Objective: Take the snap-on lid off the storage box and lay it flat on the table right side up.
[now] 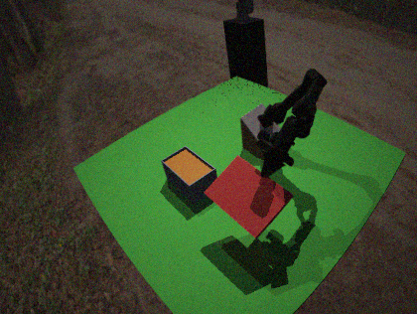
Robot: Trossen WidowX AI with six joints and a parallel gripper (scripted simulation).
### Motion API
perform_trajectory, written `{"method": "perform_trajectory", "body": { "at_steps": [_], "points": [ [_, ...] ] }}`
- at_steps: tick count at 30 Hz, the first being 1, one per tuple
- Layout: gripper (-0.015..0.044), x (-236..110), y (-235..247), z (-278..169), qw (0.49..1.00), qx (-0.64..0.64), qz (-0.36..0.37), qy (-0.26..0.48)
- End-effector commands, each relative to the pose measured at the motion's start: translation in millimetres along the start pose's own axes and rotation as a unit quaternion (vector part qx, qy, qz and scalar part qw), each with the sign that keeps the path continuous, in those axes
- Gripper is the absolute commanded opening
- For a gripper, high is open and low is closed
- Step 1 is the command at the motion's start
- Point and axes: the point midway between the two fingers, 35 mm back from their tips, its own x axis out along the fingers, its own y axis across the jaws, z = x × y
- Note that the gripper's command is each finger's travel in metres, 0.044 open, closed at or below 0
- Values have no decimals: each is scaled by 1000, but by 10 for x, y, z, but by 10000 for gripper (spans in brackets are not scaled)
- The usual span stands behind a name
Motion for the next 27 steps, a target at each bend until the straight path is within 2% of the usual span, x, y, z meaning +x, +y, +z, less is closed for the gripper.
{"method": "perform_trajectory", "body": {
  "at_steps": [1,27],
  "points": [
    [0,16,-22,16,1000,3,5,-1],
    [0,148,-178,16,1000,3,5,-1]
  ]
}}
